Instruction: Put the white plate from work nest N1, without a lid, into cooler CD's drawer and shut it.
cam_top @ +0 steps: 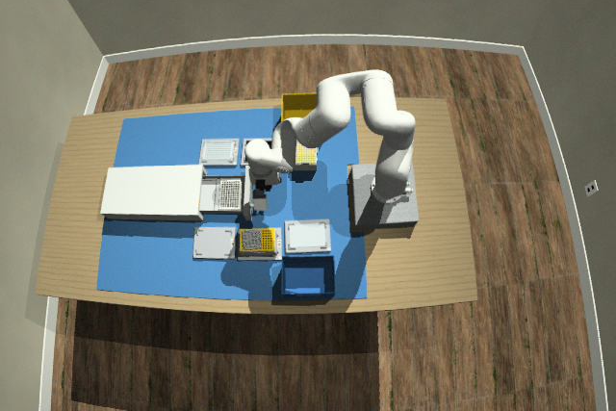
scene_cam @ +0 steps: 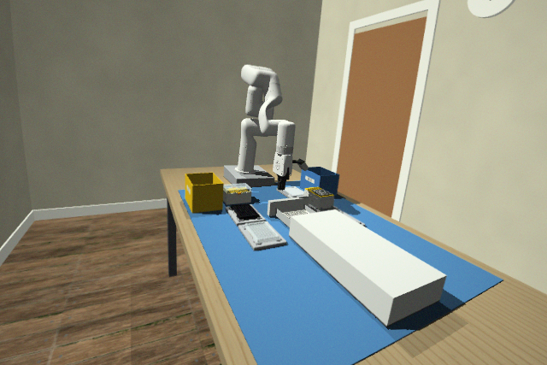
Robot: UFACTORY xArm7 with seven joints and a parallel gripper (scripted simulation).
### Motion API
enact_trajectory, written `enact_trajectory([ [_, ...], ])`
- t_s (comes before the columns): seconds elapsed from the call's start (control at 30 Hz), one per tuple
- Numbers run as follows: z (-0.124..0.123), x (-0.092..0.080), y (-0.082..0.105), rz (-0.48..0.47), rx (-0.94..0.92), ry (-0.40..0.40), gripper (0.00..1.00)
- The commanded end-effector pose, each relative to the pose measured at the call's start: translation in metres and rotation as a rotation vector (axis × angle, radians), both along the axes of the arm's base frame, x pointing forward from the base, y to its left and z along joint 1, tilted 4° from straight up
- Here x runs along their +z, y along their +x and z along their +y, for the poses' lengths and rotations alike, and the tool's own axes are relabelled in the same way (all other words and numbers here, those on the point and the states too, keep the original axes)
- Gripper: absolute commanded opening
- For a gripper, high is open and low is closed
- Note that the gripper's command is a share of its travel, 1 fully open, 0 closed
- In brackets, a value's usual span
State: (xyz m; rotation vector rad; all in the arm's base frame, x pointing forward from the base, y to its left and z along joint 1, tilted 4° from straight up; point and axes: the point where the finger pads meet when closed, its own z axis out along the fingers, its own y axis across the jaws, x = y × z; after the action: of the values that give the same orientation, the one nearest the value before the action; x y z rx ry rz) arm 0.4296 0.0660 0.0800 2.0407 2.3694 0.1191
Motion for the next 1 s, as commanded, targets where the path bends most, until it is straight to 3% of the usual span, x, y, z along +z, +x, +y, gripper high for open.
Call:
enact_trajectory([
  [0.0,0.0,-0.001,0.002,-0.004,0.0,0.0,0.0],
  [0.97,0.002,-0.046,0.004,-0.004,0.0,0.0,0.0],
])
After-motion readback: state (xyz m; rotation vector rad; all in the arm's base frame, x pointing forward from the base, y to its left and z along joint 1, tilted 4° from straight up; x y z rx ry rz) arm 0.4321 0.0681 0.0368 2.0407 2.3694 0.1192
